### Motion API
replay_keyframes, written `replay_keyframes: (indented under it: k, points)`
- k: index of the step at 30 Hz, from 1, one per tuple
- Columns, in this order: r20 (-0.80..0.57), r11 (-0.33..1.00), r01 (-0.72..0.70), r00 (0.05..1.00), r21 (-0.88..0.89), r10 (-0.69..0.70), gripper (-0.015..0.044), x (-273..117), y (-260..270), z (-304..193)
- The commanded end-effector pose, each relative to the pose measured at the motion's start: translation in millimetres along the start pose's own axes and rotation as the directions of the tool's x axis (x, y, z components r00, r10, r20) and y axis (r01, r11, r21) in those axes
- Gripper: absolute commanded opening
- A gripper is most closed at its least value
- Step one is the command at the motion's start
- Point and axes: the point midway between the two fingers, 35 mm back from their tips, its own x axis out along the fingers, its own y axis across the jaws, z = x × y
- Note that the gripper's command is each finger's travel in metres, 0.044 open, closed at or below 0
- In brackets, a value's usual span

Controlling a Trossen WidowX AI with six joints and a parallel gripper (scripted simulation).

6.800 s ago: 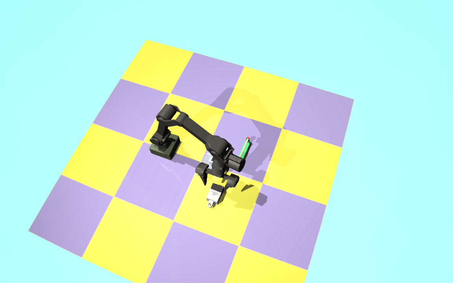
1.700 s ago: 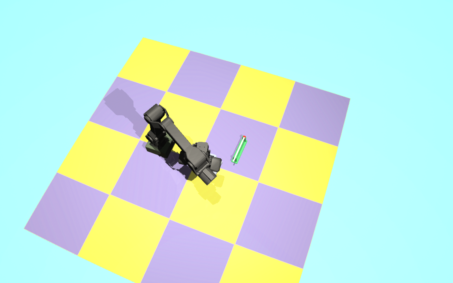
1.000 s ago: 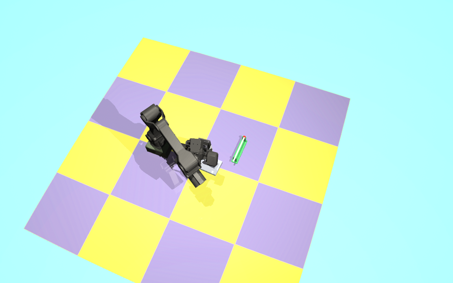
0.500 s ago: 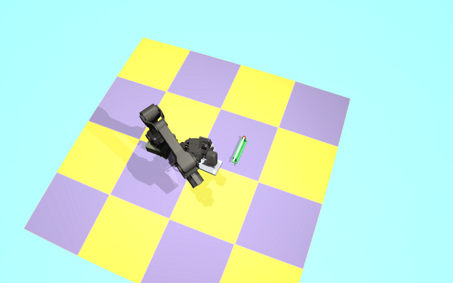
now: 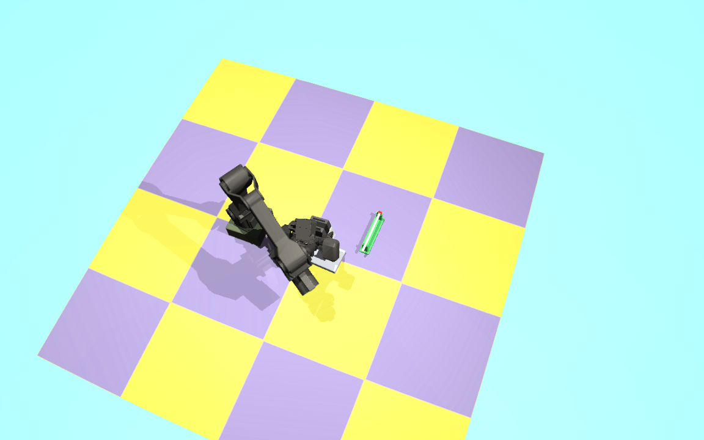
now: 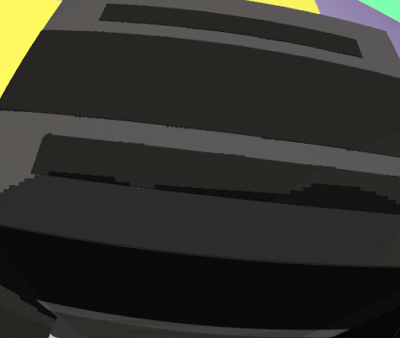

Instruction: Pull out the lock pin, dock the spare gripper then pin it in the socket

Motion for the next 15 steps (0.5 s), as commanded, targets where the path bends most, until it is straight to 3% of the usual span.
replay_keyframes:
  k: [1,15]
  points:
    - [0.007,1.0,0.005,1.0,0.006,-0.005,0.0,3.3,-0.1,-3.5]
    - [0.007,1.0,0.004,1.0,0.006,-0.004,0.0,14.0,0.1,-21.0]
